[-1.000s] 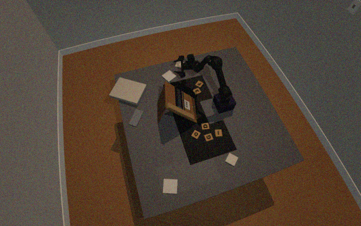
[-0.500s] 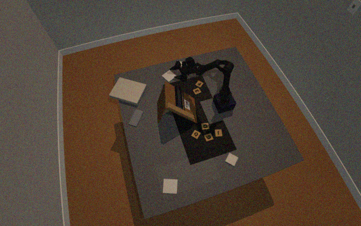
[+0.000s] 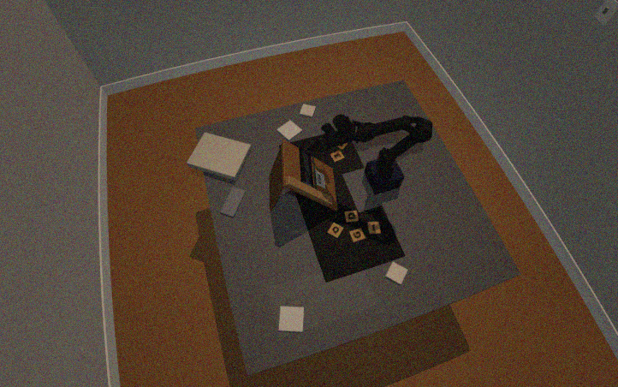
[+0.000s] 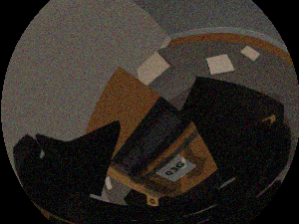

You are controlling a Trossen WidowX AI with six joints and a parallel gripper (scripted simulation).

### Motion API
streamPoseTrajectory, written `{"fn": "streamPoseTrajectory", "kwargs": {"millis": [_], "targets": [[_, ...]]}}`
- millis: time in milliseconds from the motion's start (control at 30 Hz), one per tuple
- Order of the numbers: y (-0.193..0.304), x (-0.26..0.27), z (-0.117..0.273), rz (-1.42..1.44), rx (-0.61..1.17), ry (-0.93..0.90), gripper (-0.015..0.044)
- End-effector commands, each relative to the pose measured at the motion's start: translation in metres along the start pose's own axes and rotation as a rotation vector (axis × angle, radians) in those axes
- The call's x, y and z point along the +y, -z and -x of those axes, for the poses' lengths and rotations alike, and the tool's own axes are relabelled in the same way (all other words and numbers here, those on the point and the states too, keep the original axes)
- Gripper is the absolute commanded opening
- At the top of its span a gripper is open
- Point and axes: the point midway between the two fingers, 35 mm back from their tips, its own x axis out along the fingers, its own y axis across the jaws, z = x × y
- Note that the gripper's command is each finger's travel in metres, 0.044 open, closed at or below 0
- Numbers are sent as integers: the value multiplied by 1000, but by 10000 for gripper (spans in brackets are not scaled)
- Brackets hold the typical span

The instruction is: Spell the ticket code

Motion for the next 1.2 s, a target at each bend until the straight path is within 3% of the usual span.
{"fn": "streamPoseTrajectory", "kwargs": {"millis": [0,233,967,1167], "targets": [[62,-6,38,448,83,1,440],[113,-24,66,895,147,-41,440],[115,-25,67,931,154,-45,440],[88,6,77,1271,270,-106,440]]}}
